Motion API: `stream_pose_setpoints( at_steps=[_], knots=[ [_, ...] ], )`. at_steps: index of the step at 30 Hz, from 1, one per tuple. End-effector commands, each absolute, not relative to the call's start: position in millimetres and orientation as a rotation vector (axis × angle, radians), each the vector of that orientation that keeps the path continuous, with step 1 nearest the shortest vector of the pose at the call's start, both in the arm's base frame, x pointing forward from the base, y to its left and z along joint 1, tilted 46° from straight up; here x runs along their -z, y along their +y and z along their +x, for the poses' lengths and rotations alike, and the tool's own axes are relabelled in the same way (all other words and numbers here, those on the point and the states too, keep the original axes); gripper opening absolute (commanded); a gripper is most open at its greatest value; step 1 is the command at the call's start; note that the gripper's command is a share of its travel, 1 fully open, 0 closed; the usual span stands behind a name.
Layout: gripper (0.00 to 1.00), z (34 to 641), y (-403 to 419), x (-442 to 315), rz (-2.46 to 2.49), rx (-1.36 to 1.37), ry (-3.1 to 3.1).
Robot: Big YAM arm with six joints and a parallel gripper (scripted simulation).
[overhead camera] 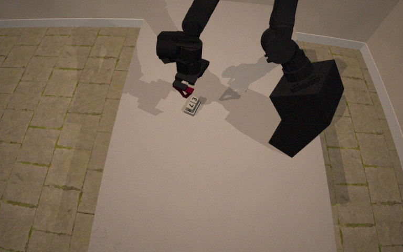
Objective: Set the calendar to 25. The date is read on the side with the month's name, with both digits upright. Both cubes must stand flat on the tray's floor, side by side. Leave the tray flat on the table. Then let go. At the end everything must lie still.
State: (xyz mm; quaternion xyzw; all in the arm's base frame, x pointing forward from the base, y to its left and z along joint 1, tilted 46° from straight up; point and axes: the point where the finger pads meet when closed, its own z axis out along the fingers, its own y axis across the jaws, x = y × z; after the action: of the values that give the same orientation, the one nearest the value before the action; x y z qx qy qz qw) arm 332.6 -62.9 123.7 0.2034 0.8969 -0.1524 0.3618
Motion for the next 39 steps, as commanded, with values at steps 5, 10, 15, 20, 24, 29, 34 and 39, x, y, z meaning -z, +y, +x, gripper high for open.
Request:
stream_pose_setpoints(
  at_steps=[5, 10, 15, 20, 24, 29, 34, 39],
  knots=[
    [1.0, 334.5, -63.1, -124.9, 0.504, 0.392, 2.3],
    [1.0, 334.5, -63.1, -125.0, 0.509, 0.39, 2.298],
    [1.0, 335.1, -66.6, -120.1, 0.595, 0.365, 2.284],
    [1.0, 340.4, -70.2, -114.6, 0.837, 0.259, 2.191],
    [1.0, 342.5, -71.9, -112.3, 0.938, 0.215, 2.145],
    [1.0, 346.2, -74.4, -108.0, 1.104, 0.135, 2.059],
    [1.0, 349.6, -77.3, -103.9, 1.262, 0.058, 1.962],
    [1.0, 352.8, -79.9, -99.8, 1.405, -0.016, 1.863]
  ],
)
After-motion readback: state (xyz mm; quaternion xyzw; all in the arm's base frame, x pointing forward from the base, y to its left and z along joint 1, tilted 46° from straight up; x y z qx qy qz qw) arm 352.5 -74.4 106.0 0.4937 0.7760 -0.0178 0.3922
